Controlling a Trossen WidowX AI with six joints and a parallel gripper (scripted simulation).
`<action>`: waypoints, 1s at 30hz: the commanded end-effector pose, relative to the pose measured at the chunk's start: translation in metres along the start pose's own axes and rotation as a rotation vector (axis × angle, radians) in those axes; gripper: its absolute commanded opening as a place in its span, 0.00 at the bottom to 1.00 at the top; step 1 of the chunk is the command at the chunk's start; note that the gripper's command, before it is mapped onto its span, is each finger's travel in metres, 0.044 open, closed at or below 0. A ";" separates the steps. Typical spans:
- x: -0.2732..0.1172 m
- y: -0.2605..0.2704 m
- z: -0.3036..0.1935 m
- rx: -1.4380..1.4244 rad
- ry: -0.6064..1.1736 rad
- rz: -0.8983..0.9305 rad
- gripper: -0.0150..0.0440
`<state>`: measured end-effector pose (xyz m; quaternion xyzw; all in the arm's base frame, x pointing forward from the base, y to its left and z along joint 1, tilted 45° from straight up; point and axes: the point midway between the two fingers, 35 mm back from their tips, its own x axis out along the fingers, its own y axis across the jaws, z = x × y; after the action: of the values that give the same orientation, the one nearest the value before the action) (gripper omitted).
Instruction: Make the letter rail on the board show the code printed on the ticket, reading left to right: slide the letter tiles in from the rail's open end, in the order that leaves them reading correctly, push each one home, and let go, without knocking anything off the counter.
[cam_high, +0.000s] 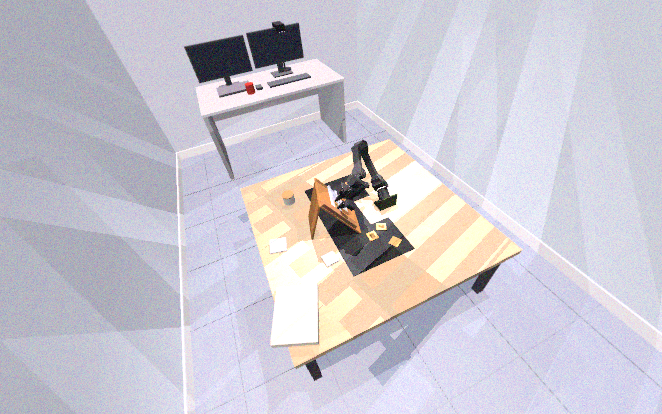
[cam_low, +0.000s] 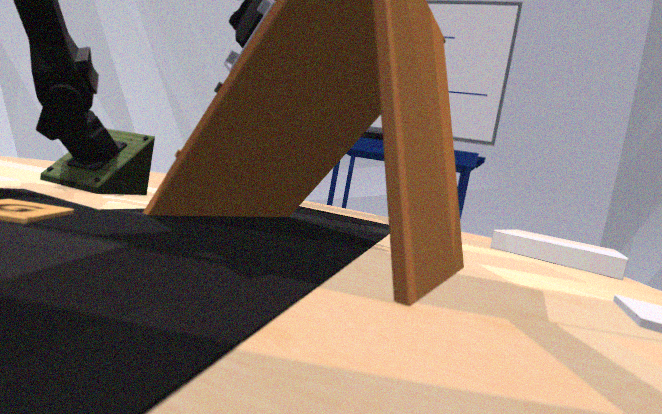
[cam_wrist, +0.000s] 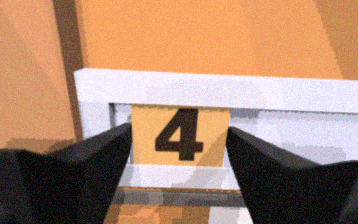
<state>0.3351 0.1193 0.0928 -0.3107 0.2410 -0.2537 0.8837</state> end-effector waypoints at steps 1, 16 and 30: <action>0.000 0.002 0.000 0.002 0.000 -0.004 0.25; -0.009 0.001 0.000 0.002 0.000 -0.003 0.75; -0.022 0.001 -0.002 0.002 0.001 -0.003 0.75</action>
<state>0.3188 0.1311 0.0956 -0.3119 0.2429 -0.2542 0.8827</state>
